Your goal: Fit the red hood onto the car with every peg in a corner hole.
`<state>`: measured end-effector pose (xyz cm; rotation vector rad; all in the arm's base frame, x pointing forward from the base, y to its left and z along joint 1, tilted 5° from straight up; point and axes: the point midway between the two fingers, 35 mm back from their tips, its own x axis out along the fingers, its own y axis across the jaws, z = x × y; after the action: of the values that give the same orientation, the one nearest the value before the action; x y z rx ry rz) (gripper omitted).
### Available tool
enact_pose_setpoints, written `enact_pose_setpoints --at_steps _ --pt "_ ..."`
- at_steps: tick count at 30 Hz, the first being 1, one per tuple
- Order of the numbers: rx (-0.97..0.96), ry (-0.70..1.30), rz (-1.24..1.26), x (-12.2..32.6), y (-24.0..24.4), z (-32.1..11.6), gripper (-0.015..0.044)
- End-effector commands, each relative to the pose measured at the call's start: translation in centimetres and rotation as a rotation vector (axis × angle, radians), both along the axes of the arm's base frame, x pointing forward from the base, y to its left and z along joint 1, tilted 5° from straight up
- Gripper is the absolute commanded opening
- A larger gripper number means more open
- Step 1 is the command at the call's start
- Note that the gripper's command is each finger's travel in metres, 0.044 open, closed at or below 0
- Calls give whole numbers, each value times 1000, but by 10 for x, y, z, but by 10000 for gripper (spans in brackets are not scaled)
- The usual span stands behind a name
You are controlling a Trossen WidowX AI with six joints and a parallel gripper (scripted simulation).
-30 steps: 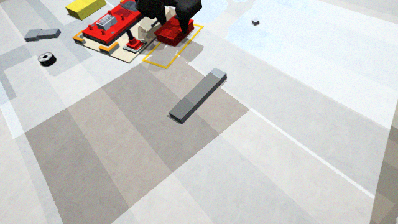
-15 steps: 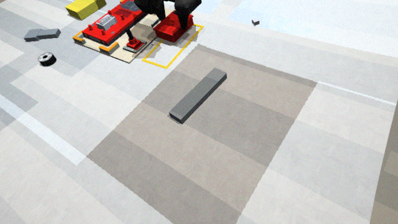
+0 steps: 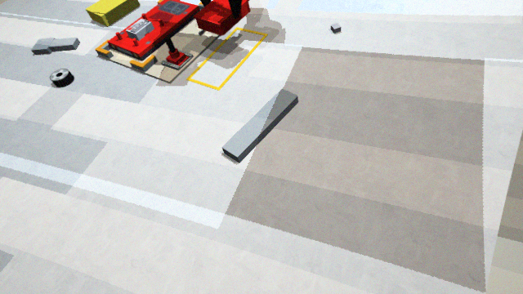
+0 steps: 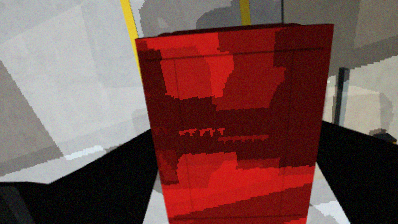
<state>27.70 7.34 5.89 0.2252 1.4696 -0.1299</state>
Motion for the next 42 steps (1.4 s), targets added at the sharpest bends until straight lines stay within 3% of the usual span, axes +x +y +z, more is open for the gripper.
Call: enact_pose_setpoints --at_steps 1,16,42 --pt "1 -5 4 0 0 13 0" --pt "0 -2 -1 -2 -3 34 0" --pt "-10 -3 11 32 -92 36 0"
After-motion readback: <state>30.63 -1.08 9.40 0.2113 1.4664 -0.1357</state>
